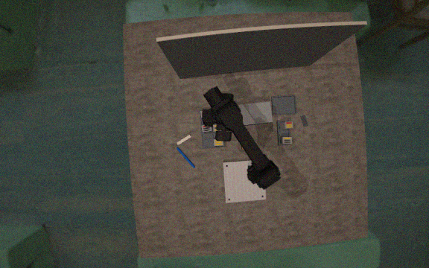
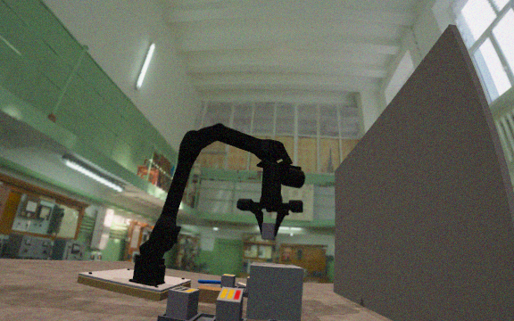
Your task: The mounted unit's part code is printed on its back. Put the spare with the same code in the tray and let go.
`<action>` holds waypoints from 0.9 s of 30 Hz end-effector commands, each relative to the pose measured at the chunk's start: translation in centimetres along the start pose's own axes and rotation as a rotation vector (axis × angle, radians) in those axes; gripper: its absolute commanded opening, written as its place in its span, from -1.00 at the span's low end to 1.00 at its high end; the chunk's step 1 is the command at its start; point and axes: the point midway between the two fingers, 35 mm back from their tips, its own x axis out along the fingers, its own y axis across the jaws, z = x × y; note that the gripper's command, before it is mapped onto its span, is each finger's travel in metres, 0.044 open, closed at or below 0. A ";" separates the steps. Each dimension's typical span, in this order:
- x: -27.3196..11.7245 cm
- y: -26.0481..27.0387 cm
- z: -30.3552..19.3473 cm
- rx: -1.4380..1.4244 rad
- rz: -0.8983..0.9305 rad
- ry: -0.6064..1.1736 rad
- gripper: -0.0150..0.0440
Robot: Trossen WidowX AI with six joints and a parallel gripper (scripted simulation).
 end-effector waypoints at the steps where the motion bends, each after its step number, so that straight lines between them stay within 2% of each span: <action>1: -0.1 -1.7 -1.5 -0.004 -0.004 0.005 -0.49; 27: -0.4 -9.6 -14.6 -0.034 -0.010 0.024 -0.49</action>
